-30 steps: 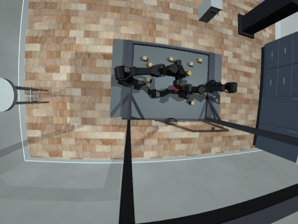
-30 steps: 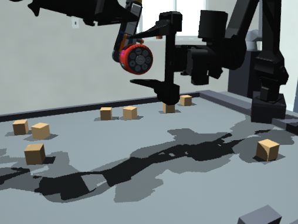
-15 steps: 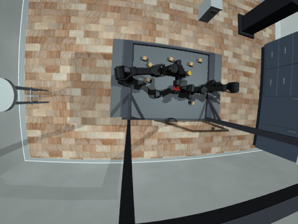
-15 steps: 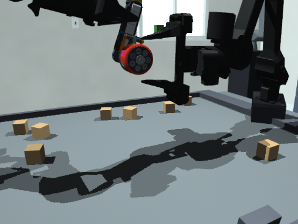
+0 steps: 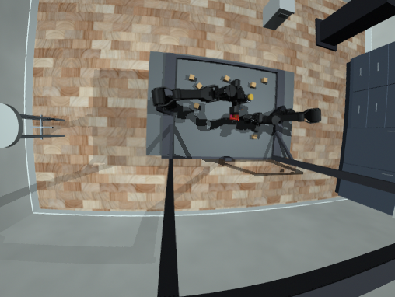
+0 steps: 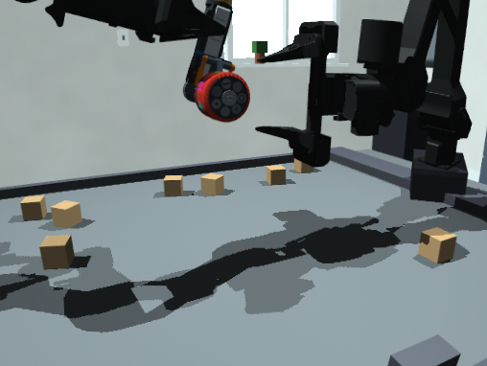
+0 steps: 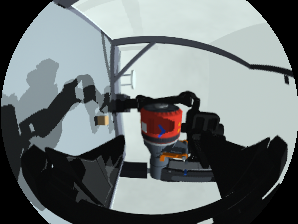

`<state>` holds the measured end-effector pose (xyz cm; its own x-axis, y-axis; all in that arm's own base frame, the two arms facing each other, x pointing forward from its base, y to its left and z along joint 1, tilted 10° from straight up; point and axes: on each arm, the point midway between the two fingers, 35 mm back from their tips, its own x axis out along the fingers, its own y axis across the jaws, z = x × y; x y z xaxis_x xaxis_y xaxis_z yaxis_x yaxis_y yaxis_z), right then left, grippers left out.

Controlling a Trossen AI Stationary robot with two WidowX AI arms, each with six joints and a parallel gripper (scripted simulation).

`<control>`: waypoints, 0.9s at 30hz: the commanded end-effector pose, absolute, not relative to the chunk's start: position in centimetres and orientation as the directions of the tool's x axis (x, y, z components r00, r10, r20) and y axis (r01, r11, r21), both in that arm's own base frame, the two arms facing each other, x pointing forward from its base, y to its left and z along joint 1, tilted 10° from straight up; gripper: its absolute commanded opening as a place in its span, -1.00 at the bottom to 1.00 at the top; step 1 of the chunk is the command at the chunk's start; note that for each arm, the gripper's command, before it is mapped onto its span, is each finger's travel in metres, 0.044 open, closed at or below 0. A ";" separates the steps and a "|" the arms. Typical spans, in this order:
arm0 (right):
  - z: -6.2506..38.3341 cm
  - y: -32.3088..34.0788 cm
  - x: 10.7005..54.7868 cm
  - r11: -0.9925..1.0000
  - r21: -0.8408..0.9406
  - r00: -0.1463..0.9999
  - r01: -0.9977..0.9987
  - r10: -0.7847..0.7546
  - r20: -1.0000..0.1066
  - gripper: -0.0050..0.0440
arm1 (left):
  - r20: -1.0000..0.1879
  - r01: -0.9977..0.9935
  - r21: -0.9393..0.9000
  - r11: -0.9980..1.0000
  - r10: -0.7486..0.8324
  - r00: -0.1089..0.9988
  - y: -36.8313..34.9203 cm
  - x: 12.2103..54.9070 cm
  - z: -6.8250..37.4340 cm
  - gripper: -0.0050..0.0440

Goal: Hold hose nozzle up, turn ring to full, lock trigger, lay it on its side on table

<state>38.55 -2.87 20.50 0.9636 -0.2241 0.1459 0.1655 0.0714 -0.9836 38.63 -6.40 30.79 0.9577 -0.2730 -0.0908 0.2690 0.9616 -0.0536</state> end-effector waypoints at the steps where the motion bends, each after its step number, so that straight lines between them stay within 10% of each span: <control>1: 21.4 -2.7 37.5 0.070 -0.979 0.958 0.194 -0.226 0.173 0.87 | -0.041 0.270 -0.049 0.962 -0.272 0.961 -6.3 38.4 32.7 -0.09; 27: 20.8 -2.0 34.4 0.072 -0.979 0.959 0.190 -0.227 0.170 0.87 | -0.041 0.270 -0.049 0.962 -0.272 0.961 -6.3 38.4 32.7 -0.09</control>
